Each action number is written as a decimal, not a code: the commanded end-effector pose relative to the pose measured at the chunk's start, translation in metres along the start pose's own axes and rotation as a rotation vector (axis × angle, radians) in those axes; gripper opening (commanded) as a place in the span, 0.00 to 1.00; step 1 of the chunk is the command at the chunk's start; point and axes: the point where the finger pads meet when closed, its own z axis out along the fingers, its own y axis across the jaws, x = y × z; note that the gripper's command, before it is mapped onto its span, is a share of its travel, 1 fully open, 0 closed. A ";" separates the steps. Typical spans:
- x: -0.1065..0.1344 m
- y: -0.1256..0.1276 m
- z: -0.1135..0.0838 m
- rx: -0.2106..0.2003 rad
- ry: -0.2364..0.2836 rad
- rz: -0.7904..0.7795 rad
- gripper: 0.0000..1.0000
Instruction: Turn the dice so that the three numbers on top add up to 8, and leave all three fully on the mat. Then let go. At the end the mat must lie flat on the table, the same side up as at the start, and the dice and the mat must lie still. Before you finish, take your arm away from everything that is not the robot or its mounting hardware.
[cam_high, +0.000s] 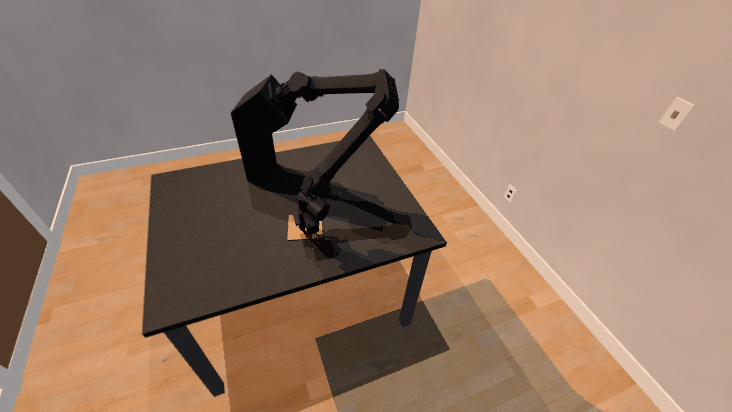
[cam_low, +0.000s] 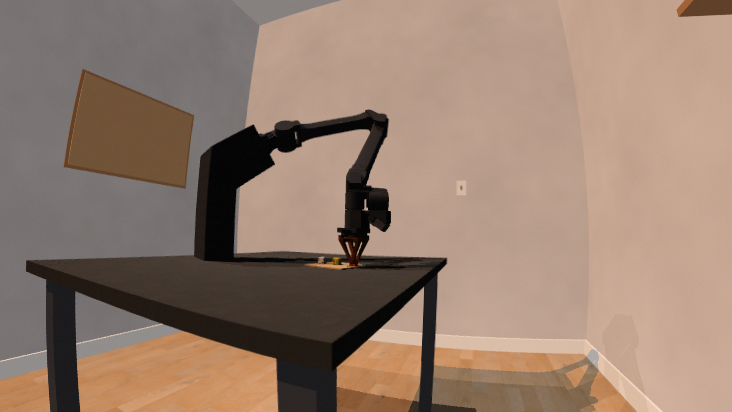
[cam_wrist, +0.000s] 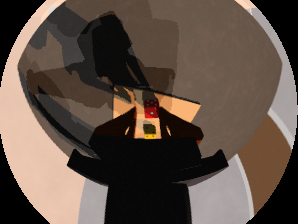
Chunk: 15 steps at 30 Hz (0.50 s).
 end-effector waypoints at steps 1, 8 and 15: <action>-0.005 -0.006 -0.025 0.011 -0.020 0.006 0.34; -0.006 -0.006 -0.050 0.010 -0.021 0.004 0.34; -0.006 -0.005 -0.084 0.009 -0.023 0.002 0.34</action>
